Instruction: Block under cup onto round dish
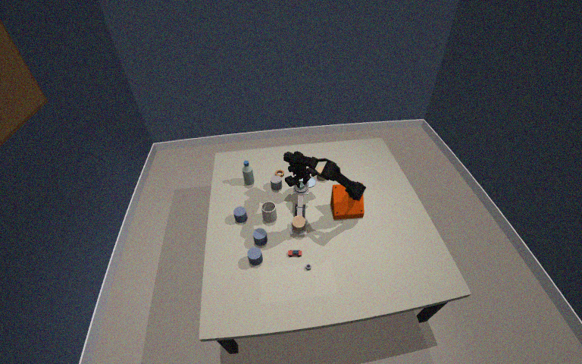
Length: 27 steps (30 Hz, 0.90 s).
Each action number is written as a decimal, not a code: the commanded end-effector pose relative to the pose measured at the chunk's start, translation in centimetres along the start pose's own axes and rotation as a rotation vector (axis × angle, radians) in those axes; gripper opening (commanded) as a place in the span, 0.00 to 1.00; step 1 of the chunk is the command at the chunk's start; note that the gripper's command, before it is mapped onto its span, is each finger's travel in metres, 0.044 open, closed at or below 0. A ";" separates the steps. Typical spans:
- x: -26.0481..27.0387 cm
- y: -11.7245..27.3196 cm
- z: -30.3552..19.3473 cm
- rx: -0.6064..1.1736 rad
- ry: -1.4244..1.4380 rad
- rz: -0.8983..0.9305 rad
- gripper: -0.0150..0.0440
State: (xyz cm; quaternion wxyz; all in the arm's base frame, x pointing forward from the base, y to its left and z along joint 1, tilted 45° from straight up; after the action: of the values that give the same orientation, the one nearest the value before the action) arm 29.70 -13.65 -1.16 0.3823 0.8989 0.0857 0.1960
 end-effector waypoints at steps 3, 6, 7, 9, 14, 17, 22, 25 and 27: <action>0.0 -0.1 0.0 0.002 -0.005 0.003 0.45; 0.0 0.0 0.0 0.002 -0.005 0.003 0.35; 0.0 0.3 0.0 0.002 -0.005 0.003 0.30; 0.1 1.4 0.2 0.000 -0.006 0.002 0.25; 0.2 4.6 0.3 -0.002 -0.006 0.001 0.25; 0.2 6.5 0.3 -0.002 -0.006 0.001 0.25; -0.1 9.3 0.1 0.000 -0.006 0.001 0.25; -0.1 9.5 0.0 0.000 -0.006 0.001 0.25; -0.3 9.2 0.4 -0.001 -0.006 0.001 0.25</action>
State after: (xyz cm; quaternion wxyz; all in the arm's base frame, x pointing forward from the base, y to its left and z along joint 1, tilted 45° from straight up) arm 29.68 -19.98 5.15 0.3807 0.9010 0.0824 0.1909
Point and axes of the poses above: the point midway between the two fingers, 35 mm back from their tips, its own y axis back along the fingers, its own x axis across the jaws, z = x × y, the point moved 10 cm from there along y, back along the fingers, and after that the axes turned 4 degrees about -y, right-handed, at the moved point
